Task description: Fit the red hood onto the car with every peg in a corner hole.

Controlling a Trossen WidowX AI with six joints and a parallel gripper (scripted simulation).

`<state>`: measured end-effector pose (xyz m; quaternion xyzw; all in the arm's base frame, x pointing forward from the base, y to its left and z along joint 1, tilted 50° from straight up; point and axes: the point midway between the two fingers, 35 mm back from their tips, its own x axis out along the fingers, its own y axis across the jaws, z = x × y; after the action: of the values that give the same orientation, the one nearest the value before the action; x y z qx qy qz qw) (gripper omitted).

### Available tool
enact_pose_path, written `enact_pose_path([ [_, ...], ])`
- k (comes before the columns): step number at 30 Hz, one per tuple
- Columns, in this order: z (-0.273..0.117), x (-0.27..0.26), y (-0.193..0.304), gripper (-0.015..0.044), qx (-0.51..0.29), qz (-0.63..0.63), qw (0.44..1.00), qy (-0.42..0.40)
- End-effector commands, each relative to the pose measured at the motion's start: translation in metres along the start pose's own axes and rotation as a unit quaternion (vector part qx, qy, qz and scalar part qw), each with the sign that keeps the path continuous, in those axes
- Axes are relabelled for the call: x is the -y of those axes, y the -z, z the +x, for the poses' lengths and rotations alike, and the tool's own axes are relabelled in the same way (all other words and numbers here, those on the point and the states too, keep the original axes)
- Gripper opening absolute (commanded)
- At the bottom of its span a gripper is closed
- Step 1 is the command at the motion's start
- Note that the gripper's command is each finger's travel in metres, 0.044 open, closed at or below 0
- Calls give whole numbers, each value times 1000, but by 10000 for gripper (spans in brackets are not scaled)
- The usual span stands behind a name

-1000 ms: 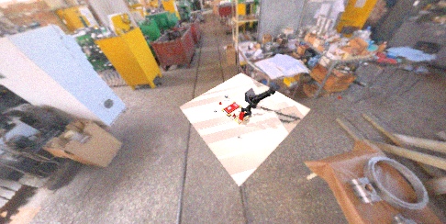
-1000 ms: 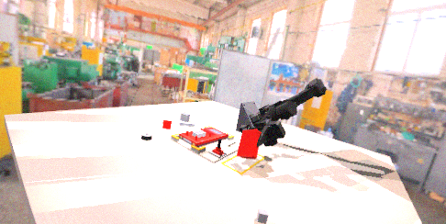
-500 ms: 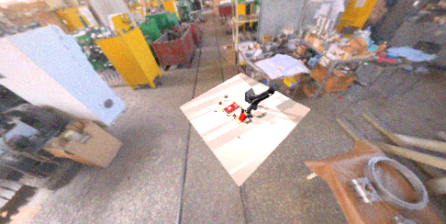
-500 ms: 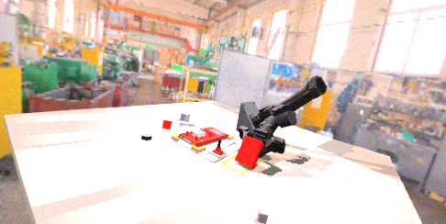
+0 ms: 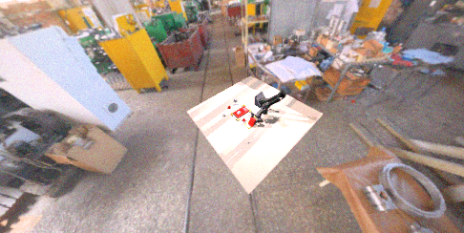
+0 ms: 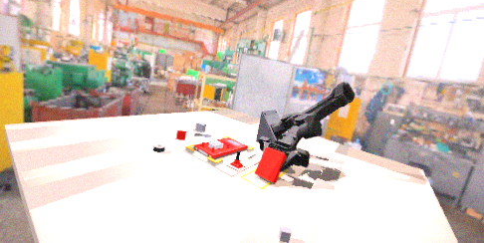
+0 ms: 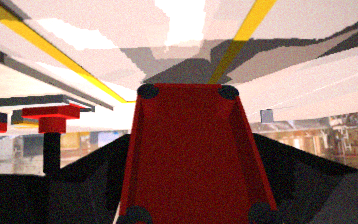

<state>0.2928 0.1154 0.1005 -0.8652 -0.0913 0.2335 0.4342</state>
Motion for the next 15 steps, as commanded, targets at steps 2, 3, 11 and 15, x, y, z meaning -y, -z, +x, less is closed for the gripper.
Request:
enact_pose_path([
  [2, 0, 0, 0, 289, 0, -1, 1000, 0],
  [3, 0, 0, 0, 315, 0, -1, 1000, 0],
  [11, -1, 0, 1, 440, 0, -2, 1000, 0],
  [15, -10, 1, 12, 440, 3, -6, 1000, -3],
])
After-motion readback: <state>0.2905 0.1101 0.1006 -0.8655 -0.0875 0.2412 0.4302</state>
